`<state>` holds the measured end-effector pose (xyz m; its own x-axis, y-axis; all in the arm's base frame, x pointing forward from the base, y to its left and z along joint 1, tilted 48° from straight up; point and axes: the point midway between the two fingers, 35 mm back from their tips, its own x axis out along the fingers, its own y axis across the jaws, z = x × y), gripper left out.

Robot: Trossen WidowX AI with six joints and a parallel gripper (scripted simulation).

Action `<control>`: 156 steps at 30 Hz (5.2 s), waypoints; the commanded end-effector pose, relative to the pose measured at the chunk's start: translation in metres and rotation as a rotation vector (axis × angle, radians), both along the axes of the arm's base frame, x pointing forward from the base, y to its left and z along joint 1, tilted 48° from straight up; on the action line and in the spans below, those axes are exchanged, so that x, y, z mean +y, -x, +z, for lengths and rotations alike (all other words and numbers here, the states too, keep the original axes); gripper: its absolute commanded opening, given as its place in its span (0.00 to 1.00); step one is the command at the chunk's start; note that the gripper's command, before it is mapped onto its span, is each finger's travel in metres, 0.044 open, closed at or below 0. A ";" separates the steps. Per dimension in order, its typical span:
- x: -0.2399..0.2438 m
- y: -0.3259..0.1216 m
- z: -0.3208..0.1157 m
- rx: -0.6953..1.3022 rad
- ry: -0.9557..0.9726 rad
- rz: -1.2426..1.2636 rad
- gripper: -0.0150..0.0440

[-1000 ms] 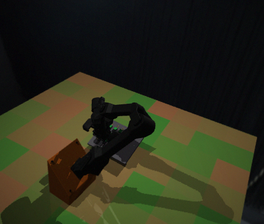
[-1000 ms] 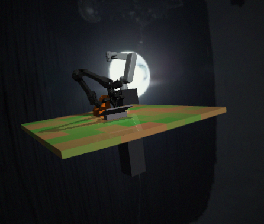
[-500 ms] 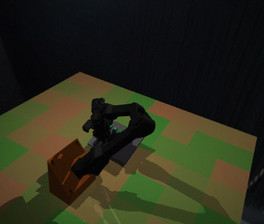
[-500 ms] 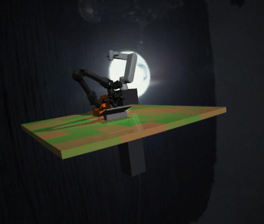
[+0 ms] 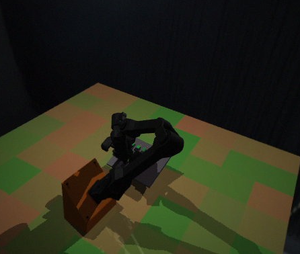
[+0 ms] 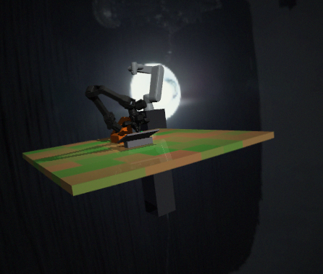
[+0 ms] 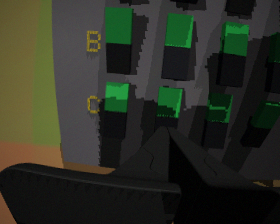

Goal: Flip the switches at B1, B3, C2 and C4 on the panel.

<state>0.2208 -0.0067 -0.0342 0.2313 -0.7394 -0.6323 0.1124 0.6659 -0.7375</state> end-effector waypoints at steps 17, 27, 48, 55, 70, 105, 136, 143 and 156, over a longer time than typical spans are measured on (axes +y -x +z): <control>-0.002 -0.001 -0.002 0.002 0.004 0.003 0.25; -0.003 -0.001 -0.003 0.002 0.004 0.003 0.25; 0.022 0.003 0.068 0.023 -0.003 -0.014 0.25; 0.003 0.000 0.088 0.023 0.002 -0.017 0.25; -0.030 -0.010 0.061 0.037 0.002 -0.035 0.25; -0.041 -0.013 0.052 0.037 0.001 -0.035 0.25; -0.044 -0.014 0.049 0.037 0.002 -0.035 0.25; -0.042 -0.014 0.050 0.034 -0.002 -0.037 0.25; 0.016 -0.011 0.084 0.021 0.001 -0.016 0.25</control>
